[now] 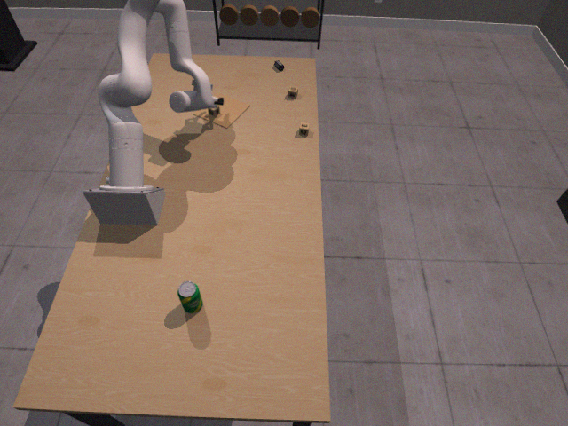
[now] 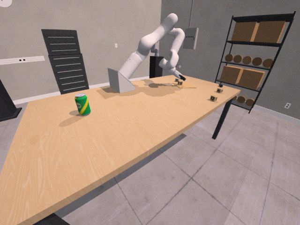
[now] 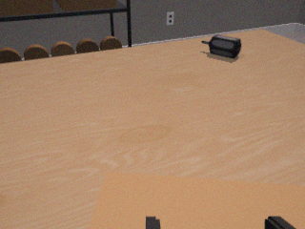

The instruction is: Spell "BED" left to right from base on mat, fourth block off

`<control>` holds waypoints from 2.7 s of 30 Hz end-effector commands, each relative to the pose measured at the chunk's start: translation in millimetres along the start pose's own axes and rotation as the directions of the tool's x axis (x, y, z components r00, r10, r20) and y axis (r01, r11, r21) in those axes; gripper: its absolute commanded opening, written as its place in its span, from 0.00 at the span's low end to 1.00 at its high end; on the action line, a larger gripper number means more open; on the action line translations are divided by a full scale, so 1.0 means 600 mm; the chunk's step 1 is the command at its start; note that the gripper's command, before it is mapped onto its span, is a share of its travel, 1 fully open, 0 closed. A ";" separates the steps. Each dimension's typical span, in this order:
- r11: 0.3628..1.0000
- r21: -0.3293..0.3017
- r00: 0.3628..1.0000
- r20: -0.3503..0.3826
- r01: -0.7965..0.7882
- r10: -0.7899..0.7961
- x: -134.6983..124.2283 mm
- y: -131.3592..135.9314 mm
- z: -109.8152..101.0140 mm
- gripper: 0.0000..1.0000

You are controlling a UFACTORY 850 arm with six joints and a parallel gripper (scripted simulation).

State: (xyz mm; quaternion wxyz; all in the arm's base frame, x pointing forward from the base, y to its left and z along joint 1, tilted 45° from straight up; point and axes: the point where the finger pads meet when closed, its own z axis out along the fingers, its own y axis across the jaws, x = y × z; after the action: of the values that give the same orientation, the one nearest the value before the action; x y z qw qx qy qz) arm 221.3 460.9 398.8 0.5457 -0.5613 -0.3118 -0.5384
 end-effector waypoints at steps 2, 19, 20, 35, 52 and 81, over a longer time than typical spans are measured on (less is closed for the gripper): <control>1.000 0.000 1.000 0.001 0.000 0.000 0.014 0.000 -0.008 0.62; 1.000 -0.001 0.989 0.145 0.001 -0.001 0.020 0.000 -0.013 0.62; 1.000 0.003 0.984 0.178 -0.003 0.002 0.021 -0.001 -0.013 0.62; 1.000 0.005 0.858 0.514 -0.007 0.003 0.034 -0.004 -0.023 0.62; 1.000 0.002 0.642 0.767 -0.002 0.000 0.050 -0.001 -0.033 0.62; 1.000 0.003 0.529 0.848 0.002 -0.003 0.057 0.000 -0.037 1.00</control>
State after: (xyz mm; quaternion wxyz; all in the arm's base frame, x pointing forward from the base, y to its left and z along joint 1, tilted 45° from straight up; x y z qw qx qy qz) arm 222.8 431.5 426.1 0.3260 -0.7521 -0.5375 -0.1979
